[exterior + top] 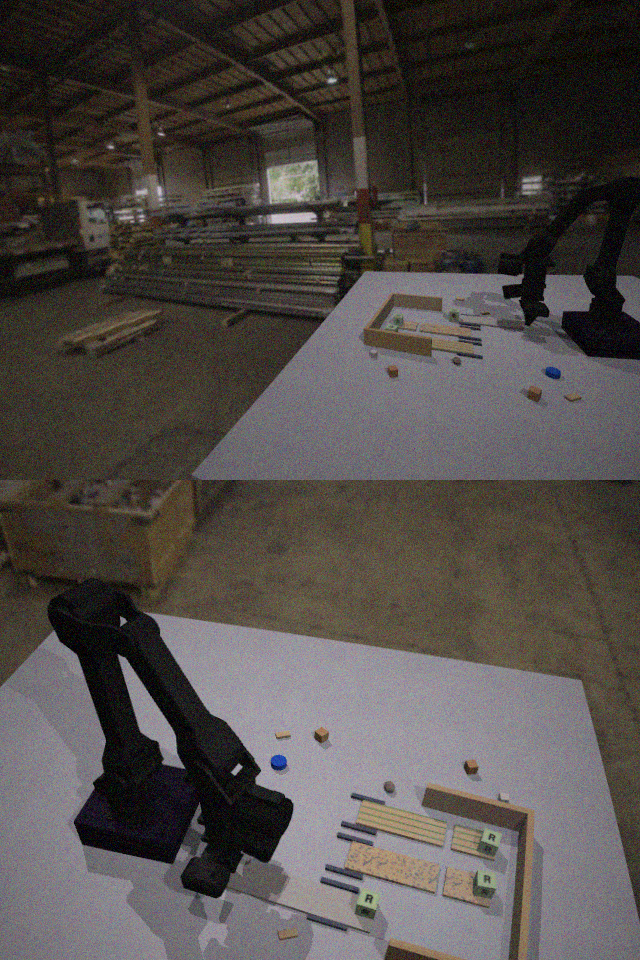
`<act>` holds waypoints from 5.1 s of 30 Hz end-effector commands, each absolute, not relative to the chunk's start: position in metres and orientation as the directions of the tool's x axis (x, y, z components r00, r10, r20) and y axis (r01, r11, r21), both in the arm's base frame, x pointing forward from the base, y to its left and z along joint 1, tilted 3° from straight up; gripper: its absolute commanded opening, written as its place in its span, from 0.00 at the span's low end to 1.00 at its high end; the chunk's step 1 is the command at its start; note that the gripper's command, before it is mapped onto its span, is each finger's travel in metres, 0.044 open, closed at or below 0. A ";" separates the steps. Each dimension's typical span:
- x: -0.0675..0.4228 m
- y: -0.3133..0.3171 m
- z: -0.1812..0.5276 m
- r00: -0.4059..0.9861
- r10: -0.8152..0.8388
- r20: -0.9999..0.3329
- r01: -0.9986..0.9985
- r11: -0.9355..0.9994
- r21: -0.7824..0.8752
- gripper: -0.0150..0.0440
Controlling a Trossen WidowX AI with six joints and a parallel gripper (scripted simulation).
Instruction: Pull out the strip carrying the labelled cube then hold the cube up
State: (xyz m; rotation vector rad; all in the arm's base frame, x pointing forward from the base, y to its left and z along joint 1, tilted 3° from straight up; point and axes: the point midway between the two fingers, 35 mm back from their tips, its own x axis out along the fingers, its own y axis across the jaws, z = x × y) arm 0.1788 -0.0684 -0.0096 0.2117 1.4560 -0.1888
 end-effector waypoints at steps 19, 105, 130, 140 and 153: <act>0.152 -0.061 -0.018 0.058 0.018 -0.998 0.256 0.966 0.032 0.25; 0.384 -0.113 0.058 0.080 0.013 -0.997 0.241 0.970 0.032 0.68; 0.387 -0.113 0.017 0.080 0.013 -0.997 0.241 0.970 0.032 0.68; 0.387 -0.113 0.015 0.080 0.013 -0.997 0.241 0.970 0.032 0.68; 0.388 -0.112 0.017 0.086 0.017 -0.996 0.238 0.971 0.038 0.33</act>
